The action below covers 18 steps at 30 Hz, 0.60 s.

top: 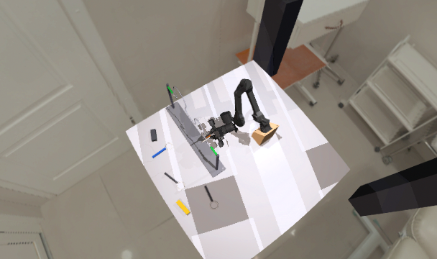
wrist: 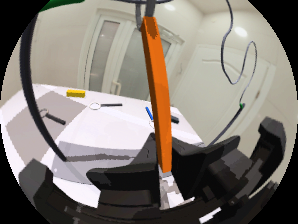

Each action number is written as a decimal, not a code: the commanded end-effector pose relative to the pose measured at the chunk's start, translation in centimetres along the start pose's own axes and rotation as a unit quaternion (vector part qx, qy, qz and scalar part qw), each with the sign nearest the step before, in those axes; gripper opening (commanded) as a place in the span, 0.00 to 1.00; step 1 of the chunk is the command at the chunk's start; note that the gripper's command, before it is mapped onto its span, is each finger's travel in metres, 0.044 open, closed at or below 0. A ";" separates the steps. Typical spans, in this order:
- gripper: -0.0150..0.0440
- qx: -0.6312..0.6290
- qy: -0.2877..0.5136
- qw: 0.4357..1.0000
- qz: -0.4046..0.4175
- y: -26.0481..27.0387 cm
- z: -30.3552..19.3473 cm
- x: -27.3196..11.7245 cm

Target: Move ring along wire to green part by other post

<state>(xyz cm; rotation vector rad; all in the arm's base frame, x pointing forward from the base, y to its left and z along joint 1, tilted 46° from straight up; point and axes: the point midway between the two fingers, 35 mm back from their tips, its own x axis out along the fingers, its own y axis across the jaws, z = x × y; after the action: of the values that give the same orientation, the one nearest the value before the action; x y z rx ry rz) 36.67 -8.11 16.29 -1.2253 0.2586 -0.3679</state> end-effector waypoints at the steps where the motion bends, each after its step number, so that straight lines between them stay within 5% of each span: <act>1: 0.00 0.045 0.006 0.999 0.021 1.7 0.1 -0.4; 18: 0.00 0.158 0.020 0.985 0.072 6.2 1.2 -1.5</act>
<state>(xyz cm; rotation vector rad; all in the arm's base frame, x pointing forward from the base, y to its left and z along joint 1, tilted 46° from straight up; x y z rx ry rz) 36.69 -5.33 11.49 -0.9236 0.3038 -0.3050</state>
